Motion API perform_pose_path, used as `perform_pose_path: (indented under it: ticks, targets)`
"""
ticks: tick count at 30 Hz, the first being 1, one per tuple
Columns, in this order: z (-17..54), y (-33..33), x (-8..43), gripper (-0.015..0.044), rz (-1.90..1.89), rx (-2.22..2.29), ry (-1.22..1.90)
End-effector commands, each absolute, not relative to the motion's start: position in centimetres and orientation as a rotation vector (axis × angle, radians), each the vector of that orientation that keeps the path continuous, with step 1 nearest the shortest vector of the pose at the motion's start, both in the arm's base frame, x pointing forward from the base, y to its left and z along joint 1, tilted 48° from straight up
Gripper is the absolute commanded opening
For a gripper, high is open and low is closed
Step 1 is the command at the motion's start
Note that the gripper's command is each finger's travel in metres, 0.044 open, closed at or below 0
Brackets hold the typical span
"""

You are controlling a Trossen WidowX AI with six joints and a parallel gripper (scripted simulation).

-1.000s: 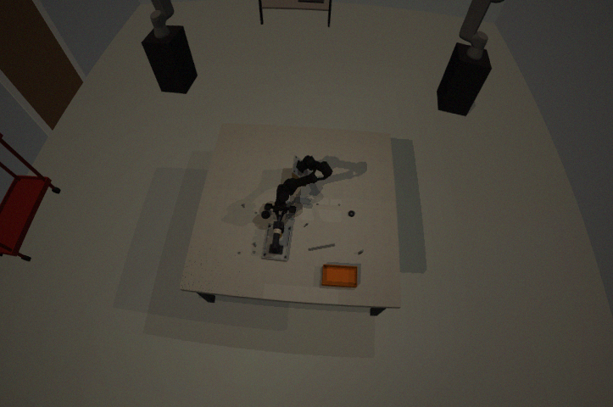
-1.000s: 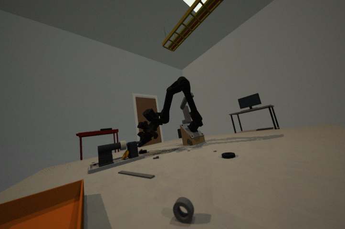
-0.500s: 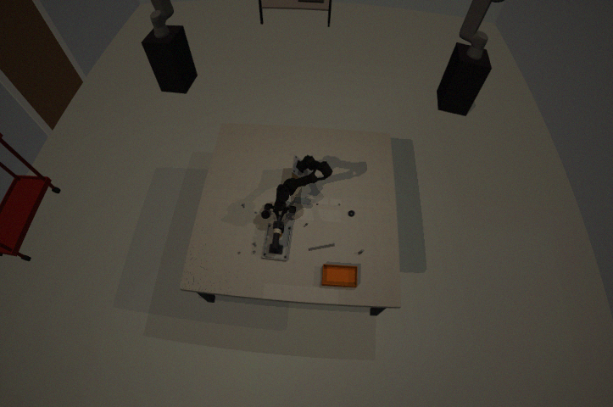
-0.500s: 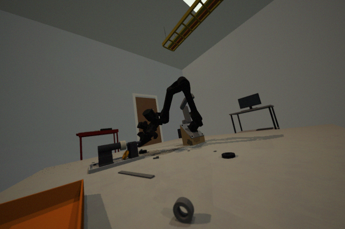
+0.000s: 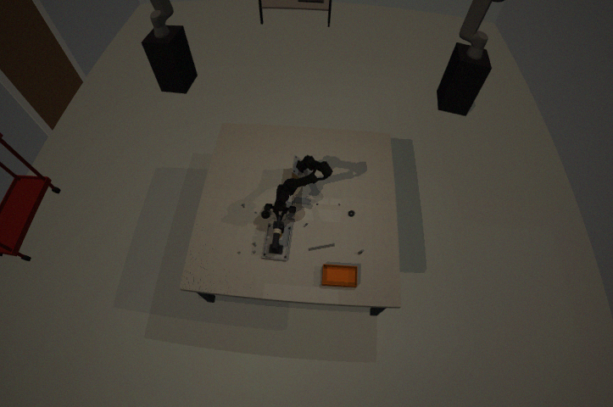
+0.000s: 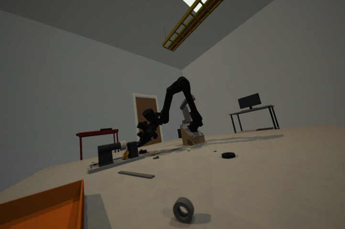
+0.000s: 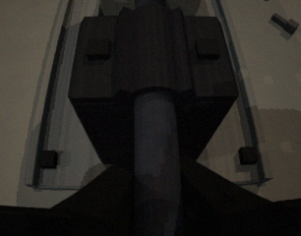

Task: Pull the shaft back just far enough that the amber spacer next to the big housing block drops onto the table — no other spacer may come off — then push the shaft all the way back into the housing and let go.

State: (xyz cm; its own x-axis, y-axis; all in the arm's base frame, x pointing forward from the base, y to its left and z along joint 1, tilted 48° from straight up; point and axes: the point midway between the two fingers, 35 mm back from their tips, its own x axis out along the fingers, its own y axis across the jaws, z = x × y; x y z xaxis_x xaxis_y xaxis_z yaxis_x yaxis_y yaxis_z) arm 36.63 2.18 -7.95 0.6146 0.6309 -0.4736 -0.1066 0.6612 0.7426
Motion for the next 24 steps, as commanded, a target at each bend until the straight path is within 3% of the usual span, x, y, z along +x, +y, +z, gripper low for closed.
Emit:
perform_pose_path:
  ticks: [1,24]
  targets:
    - [-7.84,2.19,36.85,0.0,0.475,0.735,0.799]
    - [-7.84,2.23,37.06,0.0,0.475,0.735,0.799]
